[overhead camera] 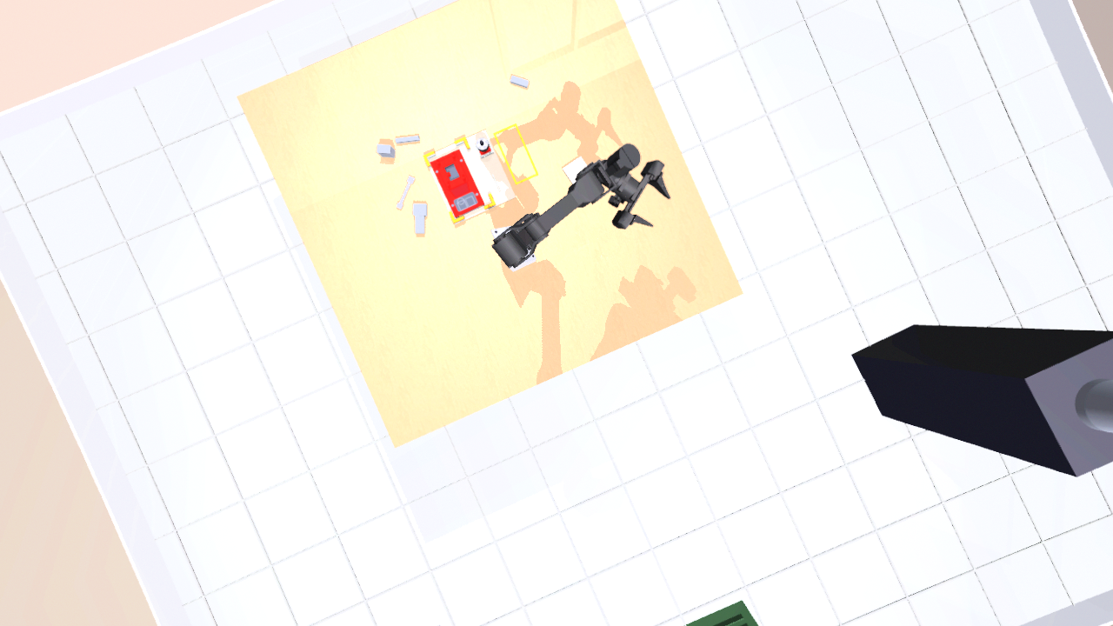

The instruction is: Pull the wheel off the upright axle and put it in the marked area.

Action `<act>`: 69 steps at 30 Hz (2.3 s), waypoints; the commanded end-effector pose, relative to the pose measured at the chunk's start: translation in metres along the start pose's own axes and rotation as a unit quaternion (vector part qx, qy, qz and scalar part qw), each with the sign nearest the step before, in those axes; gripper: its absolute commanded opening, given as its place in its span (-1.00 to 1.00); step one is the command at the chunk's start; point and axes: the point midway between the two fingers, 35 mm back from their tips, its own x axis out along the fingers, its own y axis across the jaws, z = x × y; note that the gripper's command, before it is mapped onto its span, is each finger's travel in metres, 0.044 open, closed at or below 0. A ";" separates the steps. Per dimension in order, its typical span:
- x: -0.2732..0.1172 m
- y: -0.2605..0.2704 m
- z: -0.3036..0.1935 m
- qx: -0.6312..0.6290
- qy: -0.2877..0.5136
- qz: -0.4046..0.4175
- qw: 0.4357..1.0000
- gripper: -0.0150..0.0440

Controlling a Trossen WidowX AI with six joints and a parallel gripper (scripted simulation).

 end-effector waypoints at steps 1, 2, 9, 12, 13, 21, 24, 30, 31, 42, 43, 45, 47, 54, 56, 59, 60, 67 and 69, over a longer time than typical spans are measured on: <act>0.000 -0.001 0.001 0.004 -0.003 -0.002 1.000 0.78; 0.001 -0.005 0.006 0.014 -0.011 -0.007 1.000 0.69; -0.004 -0.059 0.069 0.159 -0.138 -0.051 0.976 0.53; -0.013 -0.082 0.097 0.210 -0.196 -0.057 0.956 0.53; -0.017 -0.089 0.106 0.226 -0.215 -0.057 0.949 0.53; -0.058 -0.130 0.167 0.324 -0.340 -0.027 0.882 0.53; -0.081 -0.141 0.192 0.368 -0.384 0.005 0.847 0.53; -0.132 -0.154 0.233 0.434 -0.448 0.080 0.778 0.53; -0.139 -0.155 0.238 0.442 -0.455 0.091 0.768 0.53; -0.228 -0.152 0.285 0.507 -0.501 0.234 0.661 0.53; -0.236 -0.150 0.288 0.512 -0.501 0.248 0.652 0.53; -0.252 -0.146 0.295 0.521 -0.498 0.275 0.636 0.53; -0.268 -0.142 0.301 0.530 -0.493 0.302 0.620 0.53; -0.322 -0.120 0.317 0.558 -0.461 0.387 0.572 0.53; -0.337 -0.113 0.320 0.566 -0.449 0.408 0.559 0.53; -0.358 -0.100 0.324 0.578 -0.427 0.438 0.541 0.53; -0.365 -0.096 0.325 0.582 -0.419 0.447 0.535 0.53; -0.412 -0.056 0.329 0.597 -0.377 0.493 0.508 0.53; -0.426 -0.043 0.329 0.607 -0.358 0.506 0.498 0.53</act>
